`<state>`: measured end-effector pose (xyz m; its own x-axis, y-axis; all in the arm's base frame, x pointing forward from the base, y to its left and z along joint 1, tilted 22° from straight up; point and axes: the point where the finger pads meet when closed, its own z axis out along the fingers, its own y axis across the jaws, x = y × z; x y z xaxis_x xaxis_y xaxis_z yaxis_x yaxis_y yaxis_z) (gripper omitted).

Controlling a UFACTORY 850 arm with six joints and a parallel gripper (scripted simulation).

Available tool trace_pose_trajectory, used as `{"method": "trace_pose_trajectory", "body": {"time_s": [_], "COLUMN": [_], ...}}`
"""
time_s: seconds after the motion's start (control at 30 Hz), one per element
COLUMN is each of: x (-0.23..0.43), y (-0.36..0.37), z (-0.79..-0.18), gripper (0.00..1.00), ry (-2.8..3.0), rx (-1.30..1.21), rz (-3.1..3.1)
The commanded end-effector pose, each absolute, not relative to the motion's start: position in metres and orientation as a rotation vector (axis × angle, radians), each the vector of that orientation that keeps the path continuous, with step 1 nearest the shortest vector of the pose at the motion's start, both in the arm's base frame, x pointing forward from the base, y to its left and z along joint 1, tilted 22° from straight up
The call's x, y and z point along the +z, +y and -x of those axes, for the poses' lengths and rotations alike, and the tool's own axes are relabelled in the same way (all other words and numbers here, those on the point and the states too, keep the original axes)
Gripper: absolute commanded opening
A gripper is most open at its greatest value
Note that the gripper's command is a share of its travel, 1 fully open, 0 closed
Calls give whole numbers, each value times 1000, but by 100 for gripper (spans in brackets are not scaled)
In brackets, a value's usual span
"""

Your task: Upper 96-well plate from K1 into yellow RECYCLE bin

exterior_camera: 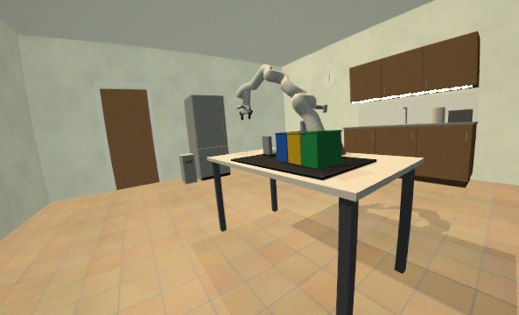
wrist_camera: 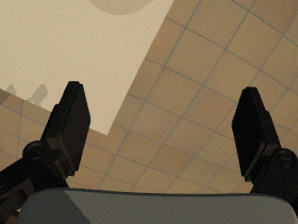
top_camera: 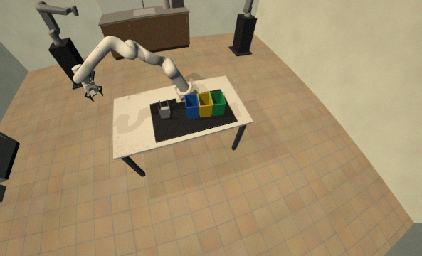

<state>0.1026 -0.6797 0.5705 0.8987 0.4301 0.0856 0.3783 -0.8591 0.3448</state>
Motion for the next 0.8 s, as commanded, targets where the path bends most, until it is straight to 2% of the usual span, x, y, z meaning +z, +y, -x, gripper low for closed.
{"method": "trace_pose_trajectory", "body": {"time_s": [0.0,0.53,0.77], "x": [572,572,566], "y": [-680,-680,-664], "z": [-103,-103,-123], "gripper": [100,100,100], "ry": [600,600,554], "rx": [228,228,216], "rz": [-2740,-2740,-2769]}}
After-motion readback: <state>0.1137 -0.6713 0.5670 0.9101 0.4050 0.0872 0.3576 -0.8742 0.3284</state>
